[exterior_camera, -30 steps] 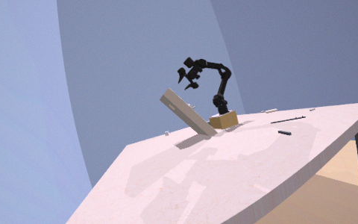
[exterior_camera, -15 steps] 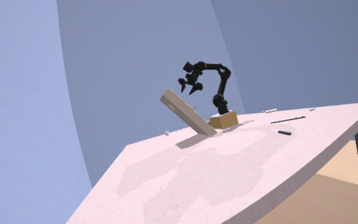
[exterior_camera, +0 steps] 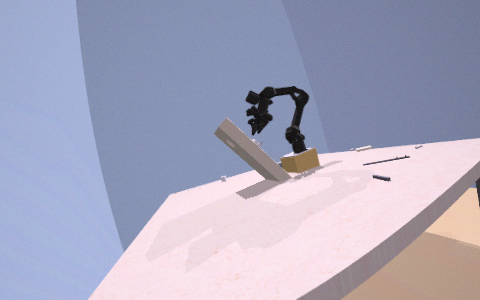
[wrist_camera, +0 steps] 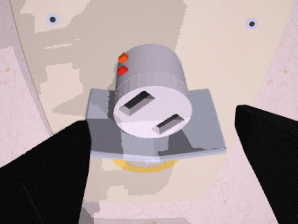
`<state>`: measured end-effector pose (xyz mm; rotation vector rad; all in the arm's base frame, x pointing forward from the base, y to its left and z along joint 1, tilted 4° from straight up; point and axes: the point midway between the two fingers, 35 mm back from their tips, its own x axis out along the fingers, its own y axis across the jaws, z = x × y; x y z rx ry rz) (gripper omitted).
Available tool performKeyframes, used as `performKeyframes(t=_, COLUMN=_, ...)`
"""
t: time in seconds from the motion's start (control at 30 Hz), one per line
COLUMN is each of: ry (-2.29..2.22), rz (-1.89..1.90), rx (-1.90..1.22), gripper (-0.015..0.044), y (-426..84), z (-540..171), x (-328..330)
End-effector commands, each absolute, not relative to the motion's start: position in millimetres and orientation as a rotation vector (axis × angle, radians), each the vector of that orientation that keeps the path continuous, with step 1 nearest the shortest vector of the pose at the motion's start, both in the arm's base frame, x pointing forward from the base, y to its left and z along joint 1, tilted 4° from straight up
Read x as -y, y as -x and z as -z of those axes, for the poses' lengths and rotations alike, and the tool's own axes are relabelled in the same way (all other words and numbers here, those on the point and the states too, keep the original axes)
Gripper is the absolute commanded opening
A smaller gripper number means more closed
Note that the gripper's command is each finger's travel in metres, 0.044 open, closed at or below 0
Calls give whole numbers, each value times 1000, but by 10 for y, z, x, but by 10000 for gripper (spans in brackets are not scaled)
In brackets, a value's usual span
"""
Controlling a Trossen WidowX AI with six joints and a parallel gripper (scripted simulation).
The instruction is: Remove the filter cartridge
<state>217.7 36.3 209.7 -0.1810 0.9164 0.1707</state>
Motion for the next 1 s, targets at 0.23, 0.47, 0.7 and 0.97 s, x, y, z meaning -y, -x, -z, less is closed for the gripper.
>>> performKeyframes(t=0.23, ry=85, rz=-128, rx=-956, gripper=305, y=-2210, z=-1922, x=-376)
performKeyframes(t=0.47, ry=85, rz=-128, rx=-956, gripper=305, y=-2279, z=-1831, x=-385)
performKeyframes(t=0.7, ry=85, rz=-128, rx=-955, gripper=305, y=-2343, z=-1738, x=-393)
performKeyframes(t=0.97, ry=85, rz=-128, rx=-955, gripper=305, y=-2409, z=-1629, x=-400)
